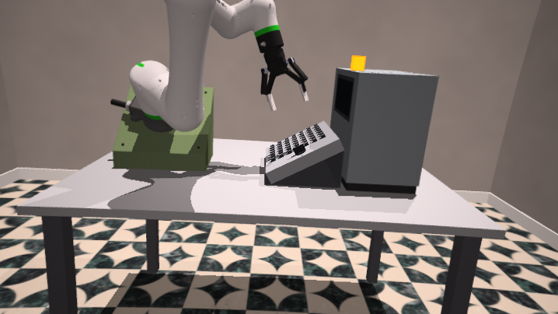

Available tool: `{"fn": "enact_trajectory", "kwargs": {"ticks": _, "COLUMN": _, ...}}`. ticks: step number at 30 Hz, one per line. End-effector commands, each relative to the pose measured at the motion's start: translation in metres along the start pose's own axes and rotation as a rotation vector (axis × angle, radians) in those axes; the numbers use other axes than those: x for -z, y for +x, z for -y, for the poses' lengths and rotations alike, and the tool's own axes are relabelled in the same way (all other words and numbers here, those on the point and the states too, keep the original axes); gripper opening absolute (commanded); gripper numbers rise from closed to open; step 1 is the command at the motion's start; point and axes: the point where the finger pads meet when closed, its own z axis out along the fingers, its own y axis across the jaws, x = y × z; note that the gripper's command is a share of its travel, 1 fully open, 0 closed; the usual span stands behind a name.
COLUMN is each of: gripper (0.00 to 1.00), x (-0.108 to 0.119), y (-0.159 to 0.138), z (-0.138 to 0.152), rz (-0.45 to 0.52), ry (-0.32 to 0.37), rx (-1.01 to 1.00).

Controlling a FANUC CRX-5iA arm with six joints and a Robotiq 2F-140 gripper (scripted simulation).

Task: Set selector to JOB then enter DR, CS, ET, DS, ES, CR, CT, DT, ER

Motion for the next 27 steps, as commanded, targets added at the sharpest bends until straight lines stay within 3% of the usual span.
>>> {"fn": "enact_trajectory", "kwargs": {"ticks": 1, "gripper": 1.0, "x": -0.005, "y": 0.001, "z": 0.013, "rz": -0.042, "ry": -0.032, "rx": 0.159}}
{"fn": "enact_trajectory", "kwargs": {"ticks": 9, "gripper": 1.0, "x": -0.015, "y": 0.002, "z": 0.04, "rz": -0.13, "ry": -0.098, "rx": 0.489}}
{"fn": "enact_trajectory", "kwargs": {"ticks": 15, "gripper": 1.0, "x": -0.017, "y": 0.002, "z": 0.044, "rz": -0.142, "ry": -0.108, "rx": 0.538}}
{"fn": "enact_trajectory", "kwargs": {"ticks": 16, "gripper": 0.0, "x": -0.017, "y": 0.002, "z": 0.044, "rz": -0.142, "ry": -0.108, "rx": 0.538}}
{"fn": "enact_trajectory", "kwargs": {"ticks": 27, "gripper": 0.0, "x": -0.017, "y": 0.002, "z": 0.044, "rz": -0.142, "ry": -0.108, "rx": 0.538}}
